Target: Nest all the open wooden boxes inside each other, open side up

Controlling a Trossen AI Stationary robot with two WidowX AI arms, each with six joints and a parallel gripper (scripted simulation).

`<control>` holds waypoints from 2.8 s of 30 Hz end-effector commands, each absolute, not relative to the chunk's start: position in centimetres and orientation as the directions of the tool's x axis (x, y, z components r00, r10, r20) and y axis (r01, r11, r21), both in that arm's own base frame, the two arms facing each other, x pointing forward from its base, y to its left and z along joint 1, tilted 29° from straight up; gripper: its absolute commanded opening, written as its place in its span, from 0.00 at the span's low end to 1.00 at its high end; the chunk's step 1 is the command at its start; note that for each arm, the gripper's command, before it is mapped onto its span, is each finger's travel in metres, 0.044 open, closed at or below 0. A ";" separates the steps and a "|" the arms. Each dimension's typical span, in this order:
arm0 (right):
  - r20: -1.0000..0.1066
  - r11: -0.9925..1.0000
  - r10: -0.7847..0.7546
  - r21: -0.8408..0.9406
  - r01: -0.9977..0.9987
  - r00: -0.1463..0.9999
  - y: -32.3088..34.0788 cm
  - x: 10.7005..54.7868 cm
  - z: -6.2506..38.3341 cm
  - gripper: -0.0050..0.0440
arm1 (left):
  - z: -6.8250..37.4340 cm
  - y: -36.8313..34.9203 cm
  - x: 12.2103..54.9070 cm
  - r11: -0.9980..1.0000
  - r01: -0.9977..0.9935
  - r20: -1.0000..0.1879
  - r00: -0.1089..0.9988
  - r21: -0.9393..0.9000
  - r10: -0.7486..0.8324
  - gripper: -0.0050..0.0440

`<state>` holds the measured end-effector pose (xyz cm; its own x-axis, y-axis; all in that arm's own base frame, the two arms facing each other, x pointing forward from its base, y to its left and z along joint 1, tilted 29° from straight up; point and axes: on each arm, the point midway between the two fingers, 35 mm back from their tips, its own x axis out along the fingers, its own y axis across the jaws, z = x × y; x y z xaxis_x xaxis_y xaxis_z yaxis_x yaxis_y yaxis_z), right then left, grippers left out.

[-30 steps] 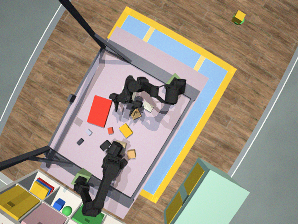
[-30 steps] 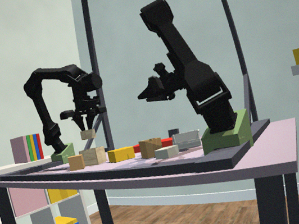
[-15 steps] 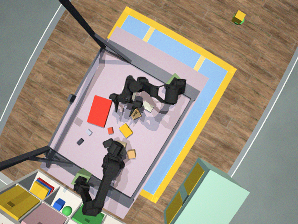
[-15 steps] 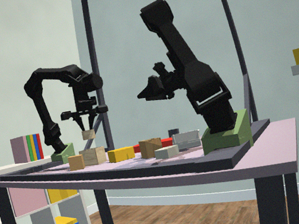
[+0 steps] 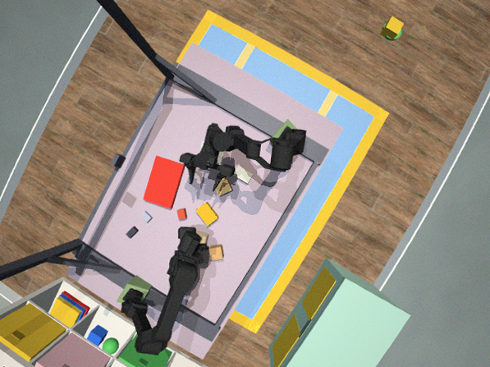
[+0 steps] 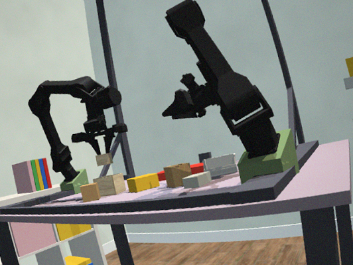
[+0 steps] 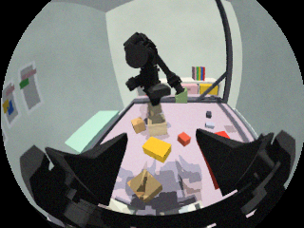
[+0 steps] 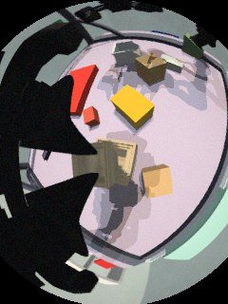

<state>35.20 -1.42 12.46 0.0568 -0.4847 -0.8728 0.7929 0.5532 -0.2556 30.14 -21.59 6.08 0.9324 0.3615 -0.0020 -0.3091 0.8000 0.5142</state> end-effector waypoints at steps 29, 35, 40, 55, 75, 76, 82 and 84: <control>-0.871 -0.280 -0.487 0.229 0.932 0.068 -1.4 35.4 12.9 0.47 | 6.3 -21.8 30.2 0.805 -0.312 0.001 0.933 0.505 0.361 0.92; -0.871 -0.445 -0.487 0.314 0.838 0.068 -1.4 35.4 12.9 0.47 | 6.3 -21.8 30.2 0.805 -0.312 0.001 0.933 0.505 0.361 0.92; -0.871 -0.521 -0.487 0.352 0.777 0.067 -1.4 35.4 12.9 0.47 | 6.3 -21.8 30.2 0.805 -0.312 0.001 0.933 0.505 0.361 0.92; -0.871 -0.771 -0.487 0.465 0.434 0.067 -1.4 35.4 12.9 0.47 | 6.3 -21.8 30.2 0.805 -0.312 0.001 0.933 0.505 0.361 0.92; -0.870 -0.787 -0.489 0.471 0.398 0.063 -2.0 35.3 11.8 0.47 | 6.3 -21.8 30.2 0.805 -0.312 0.001 0.933 0.505 0.361 0.92; -0.870 -0.787 -0.489 0.470 0.399 0.061 -2.1 35.3 11.6 0.47 | 6.3 -21.8 30.2 0.805 -0.312 0.001 0.933 0.505 0.361 0.92; -0.870 -0.787 -0.489 0.469 0.400 0.058 -2.5 35.3 10.9 0.47 | 6.3 -21.8 30.2 0.805 -0.312 0.001 0.933 0.505 0.361 0.92; -0.870 -0.787 -0.489 0.470 0.400 0.060 -2.6 35.4 10.7 0.47 | 6.3 -21.8 30.2 0.805 -0.312 0.001 0.933 0.505 0.361 0.92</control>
